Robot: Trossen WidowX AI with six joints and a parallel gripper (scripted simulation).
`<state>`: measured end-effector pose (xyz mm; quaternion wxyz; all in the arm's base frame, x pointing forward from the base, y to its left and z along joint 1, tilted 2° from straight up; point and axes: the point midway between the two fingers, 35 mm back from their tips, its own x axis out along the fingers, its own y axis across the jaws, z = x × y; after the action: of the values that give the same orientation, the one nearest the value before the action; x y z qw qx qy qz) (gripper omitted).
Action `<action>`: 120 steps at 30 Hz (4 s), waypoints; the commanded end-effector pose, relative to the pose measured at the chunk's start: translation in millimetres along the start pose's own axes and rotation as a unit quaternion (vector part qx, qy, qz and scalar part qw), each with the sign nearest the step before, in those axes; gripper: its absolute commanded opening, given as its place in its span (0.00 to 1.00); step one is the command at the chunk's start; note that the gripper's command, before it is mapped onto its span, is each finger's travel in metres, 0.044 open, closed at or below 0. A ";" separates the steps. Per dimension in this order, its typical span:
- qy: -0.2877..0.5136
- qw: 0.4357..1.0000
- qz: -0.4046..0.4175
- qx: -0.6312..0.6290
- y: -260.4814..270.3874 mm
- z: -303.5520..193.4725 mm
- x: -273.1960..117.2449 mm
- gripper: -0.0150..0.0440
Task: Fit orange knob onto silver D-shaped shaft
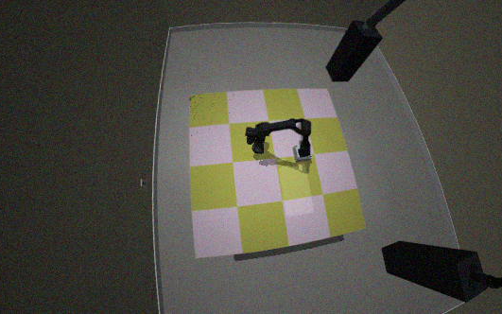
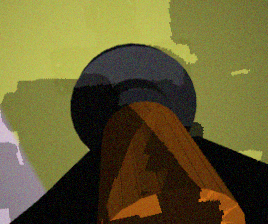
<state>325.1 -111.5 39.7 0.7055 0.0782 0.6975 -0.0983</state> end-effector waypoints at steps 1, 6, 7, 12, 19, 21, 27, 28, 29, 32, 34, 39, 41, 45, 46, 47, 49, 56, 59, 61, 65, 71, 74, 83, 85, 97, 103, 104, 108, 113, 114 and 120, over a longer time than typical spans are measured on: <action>-0.001 1.000 -0.002 0.003 -0.7 0.4 0.6 0.25; -0.001 1.000 -0.002 0.003 -0.6 0.7 -4.3 0.25; -0.001 1.000 -0.002 0.003 -0.6 0.9 -4.7 0.25; -0.001 0.998 -0.002 0.065 -0.6 1.3 -4.4 0.25; -0.001 0.994 -0.002 0.107 -0.2 0.4 -1.3 0.25; -0.001 0.994 -0.002 0.107 -0.2 0.3 -0.8 0.25; -0.001 0.994 -0.002 0.107 -0.4 0.5 -0.3 0.25; -0.001 0.994 -0.002 0.107 -0.4 0.5 -0.3 0.25; -0.001 0.994 -0.002 0.107 -0.5 0.5 -0.3 0.25; -0.001 0.994 -0.002 0.107 -0.6 0.5 0.2 0.25; -0.001 0.994 -0.002 0.107 -0.6 0.5 0.2 0.25; -0.001 0.994 -0.002 0.107 -0.5 0.4 0.6 0.25; -0.001 0.994 -0.002 0.107 -0.5 0.4 0.6 0.25; -0.001 0.994 -0.002 0.107 -0.4 0.3 -3.0 0.25; -0.001 0.994 -0.002 0.107 -0.4 0.4 -3.8 0.25; -0.001 0.994 -0.002 0.107 -0.4 0.6 -4.4 0.25; -0.001 0.994 -0.002 0.112 -0.4 0.9 -4.8 0.25; -0.001 0.978 -0.002 0.211 -0.1 1.2 -2.7 0.25; -0.001 0.978 -0.002 0.211 0.0 0.6 -1.5 0.25; -0.001 0.978 -0.002 0.211 0.0 0.5 -1.3 0.25; -0.001 0.978 -0.002 0.211 -0.2 0.5 0.0 0.25; -0.001 0.978 -0.002 0.211 -0.4 0.4 0.2 0.25; -0.001 0.978 -0.002 0.211 -0.4 0.4 0.2 0.25; -0.001 0.978 -0.002 0.211 -0.4 0.3 0.7 0.25; -0.001 0.978 -0.002 0.211 -0.4 0.2 -2.4 0.25; -0.001 0.950 -0.002 0.312 0.0 1.4 -2.7 0.25; -0.001 0.950 -0.002 0.312 0.0 0.5 -0.9 0.25; -0.001 0.950 -0.002 0.312 0.0 0.5 -0.6 0.25; -0.001 0.950 -0.002 0.312 -0.2 0.5 0.5 0.25; -0.001 0.950 -0.002 0.312 -0.3 0.4 0.3 0.25; -0.001 0.950 -0.002 0.312 -0.3 0.4 0.3 0.25; -0.001 0.950 -0.002 0.312 -0.3 0.4 0.3 0.25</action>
<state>325.3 -111.1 39.7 0.6468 0.2923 0.6331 -0.3090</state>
